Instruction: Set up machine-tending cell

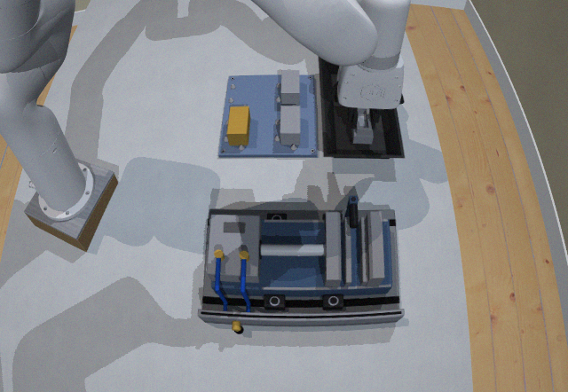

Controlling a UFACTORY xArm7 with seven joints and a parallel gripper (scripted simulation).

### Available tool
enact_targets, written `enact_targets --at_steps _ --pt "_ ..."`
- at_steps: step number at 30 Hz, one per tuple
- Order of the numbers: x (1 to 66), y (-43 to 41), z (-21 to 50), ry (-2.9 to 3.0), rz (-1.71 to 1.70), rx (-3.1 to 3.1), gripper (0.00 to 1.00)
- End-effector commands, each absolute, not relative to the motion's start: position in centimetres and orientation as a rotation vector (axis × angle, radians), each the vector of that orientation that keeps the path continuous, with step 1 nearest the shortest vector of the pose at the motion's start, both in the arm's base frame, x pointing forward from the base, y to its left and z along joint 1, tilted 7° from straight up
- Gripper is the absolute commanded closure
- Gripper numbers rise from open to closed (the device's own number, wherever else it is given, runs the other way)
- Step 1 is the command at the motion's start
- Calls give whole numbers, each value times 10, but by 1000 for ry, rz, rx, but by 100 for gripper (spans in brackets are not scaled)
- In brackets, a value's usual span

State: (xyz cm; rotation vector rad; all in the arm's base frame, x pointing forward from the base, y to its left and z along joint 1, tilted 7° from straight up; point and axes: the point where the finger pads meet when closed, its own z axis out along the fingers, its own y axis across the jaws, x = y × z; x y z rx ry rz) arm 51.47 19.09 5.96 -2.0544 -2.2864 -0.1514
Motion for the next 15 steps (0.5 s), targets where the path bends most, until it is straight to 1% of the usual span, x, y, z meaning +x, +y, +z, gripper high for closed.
enact_targets --at_steps 1,15 --pt "516 191 62 -2288 -158 -2056 100" --pt "516 191 60 -2288 -158 -2056 100"
